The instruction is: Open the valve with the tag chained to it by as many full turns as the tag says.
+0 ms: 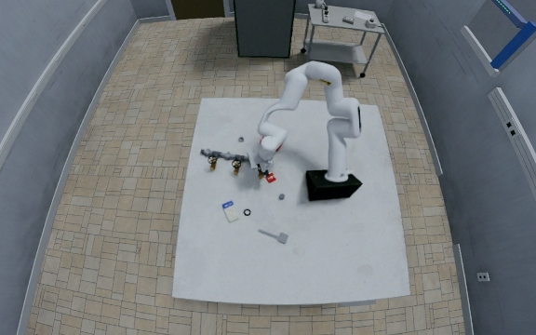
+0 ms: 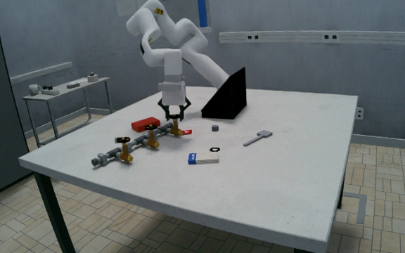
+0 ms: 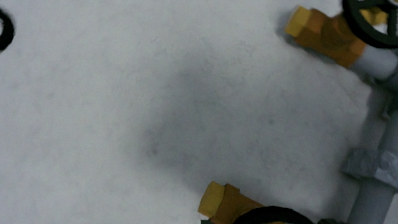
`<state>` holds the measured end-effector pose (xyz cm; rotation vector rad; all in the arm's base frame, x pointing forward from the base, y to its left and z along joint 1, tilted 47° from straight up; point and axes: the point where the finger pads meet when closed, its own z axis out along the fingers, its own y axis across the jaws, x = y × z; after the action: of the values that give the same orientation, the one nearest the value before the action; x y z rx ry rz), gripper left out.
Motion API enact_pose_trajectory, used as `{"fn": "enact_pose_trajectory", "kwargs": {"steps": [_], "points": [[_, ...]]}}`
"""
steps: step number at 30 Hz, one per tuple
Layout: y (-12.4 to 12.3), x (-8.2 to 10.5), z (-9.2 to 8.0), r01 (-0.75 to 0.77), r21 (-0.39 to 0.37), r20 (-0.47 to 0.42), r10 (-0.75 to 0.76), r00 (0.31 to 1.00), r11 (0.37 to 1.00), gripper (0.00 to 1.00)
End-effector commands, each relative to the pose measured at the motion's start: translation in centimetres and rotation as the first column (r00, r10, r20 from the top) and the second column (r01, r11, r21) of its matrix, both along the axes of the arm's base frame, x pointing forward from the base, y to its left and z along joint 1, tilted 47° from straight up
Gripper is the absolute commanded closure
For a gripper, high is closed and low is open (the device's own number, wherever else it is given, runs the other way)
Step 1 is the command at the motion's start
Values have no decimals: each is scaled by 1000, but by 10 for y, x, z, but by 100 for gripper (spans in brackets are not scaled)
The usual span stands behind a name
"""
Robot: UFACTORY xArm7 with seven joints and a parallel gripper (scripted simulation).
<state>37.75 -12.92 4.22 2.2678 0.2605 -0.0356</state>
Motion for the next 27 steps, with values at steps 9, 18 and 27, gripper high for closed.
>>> {"fn": "enact_pose_trajectory", "kwargs": {"steps": [9, 18, 27], "points": [[2, 2, 0, -395, 97, -493, 389, 778, 913, 100], [2, 2, 0, -526, 184, -635, 509, 582, 830, 100], [2, 2, 0, -589, 251, -701, 564, 437, 768, 100]]}}
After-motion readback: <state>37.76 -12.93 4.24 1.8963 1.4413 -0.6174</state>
